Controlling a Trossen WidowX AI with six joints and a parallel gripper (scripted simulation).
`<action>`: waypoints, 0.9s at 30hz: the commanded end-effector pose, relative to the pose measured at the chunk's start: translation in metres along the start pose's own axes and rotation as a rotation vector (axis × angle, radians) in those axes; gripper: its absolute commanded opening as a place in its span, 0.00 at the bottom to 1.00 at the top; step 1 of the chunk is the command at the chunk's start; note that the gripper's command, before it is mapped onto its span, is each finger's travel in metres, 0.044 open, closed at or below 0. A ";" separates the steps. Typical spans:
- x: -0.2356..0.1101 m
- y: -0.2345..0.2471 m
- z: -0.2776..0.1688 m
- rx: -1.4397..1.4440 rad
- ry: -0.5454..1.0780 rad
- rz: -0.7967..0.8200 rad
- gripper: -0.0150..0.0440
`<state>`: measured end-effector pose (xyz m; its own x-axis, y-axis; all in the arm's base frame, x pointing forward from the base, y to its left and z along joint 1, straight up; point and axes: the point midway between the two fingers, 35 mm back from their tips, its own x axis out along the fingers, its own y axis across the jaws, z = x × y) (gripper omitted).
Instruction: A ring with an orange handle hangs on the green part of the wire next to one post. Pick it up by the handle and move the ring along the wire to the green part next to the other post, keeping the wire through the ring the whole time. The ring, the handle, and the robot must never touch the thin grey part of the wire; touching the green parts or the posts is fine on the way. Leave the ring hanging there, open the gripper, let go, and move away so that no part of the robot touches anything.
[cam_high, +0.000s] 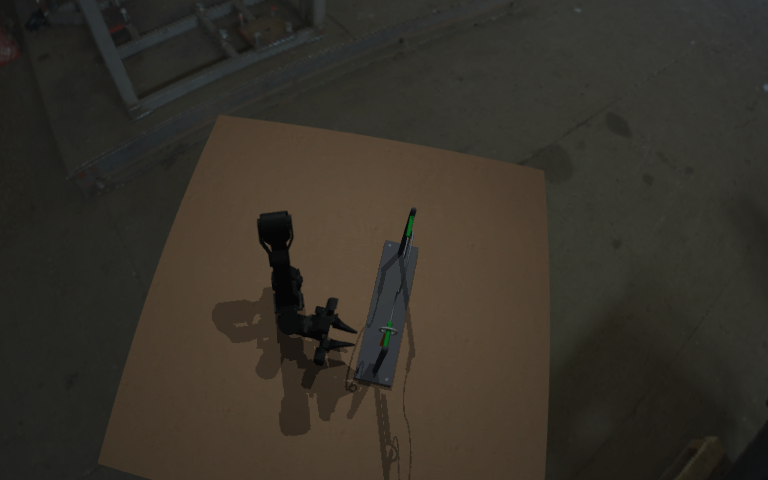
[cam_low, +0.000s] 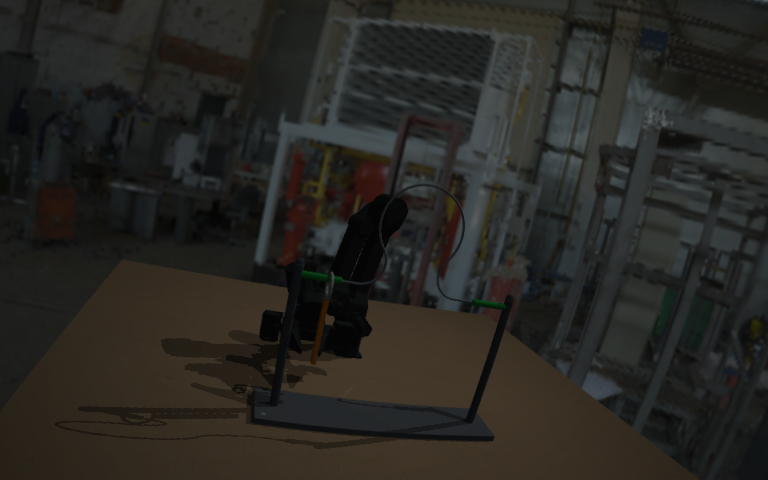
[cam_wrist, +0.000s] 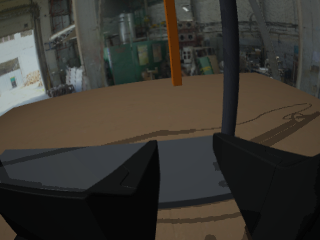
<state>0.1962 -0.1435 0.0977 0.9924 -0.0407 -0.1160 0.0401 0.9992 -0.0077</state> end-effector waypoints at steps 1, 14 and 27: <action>0.011 -0.003 0.015 -0.003 -0.007 -0.006 0.53; 0.033 -0.006 0.046 -0.003 -0.037 -0.024 0.53; 0.051 -0.008 0.049 -0.004 -0.036 -0.024 0.53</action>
<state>0.2483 -0.1529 0.1407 0.9949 -0.0634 -0.0788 0.0620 0.9979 -0.0200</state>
